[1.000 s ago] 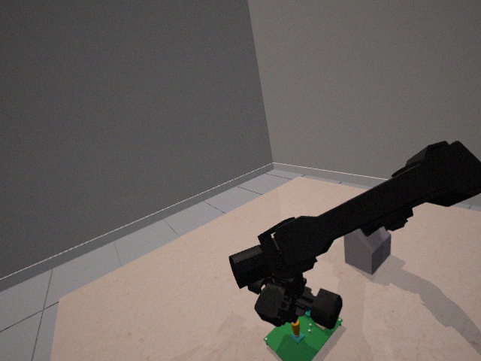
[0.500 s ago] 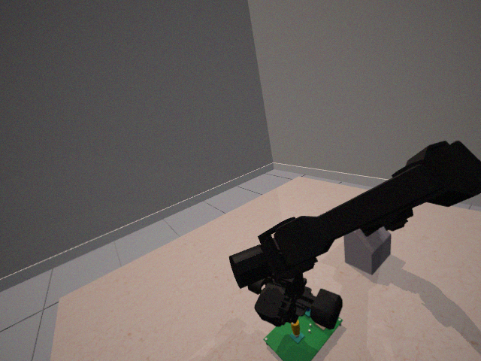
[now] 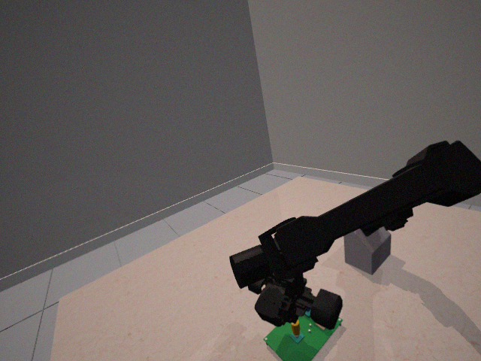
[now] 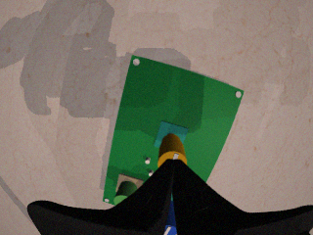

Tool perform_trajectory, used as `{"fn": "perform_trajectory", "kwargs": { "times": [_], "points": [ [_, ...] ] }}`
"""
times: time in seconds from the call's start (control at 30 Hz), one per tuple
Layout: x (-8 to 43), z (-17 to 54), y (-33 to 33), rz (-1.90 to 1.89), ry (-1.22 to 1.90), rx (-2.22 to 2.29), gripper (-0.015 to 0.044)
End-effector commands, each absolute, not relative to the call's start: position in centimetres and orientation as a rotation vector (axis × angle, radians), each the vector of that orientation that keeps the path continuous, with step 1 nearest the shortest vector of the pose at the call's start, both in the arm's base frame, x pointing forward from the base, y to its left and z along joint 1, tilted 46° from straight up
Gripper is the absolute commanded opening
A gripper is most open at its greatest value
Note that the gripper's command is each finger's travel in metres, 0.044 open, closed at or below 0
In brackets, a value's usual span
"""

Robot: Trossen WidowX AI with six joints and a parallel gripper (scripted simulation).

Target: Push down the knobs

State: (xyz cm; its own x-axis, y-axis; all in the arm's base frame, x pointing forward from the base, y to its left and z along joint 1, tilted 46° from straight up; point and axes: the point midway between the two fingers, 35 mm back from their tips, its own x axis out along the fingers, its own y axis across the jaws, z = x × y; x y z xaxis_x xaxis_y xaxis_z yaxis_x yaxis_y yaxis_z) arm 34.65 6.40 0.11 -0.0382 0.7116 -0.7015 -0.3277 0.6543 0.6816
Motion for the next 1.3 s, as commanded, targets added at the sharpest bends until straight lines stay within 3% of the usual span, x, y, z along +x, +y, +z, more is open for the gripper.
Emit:
{"fn": "perform_trajectory", "kwargs": {
  "times": [0.0,1.27],
  "points": [
    [34.79,-0.54,7.49,0.887,1.368,0.337,0.0],
    [34.77,-0.89,7.84,0.888,1.368,0.337,0.0]
  ]
}}
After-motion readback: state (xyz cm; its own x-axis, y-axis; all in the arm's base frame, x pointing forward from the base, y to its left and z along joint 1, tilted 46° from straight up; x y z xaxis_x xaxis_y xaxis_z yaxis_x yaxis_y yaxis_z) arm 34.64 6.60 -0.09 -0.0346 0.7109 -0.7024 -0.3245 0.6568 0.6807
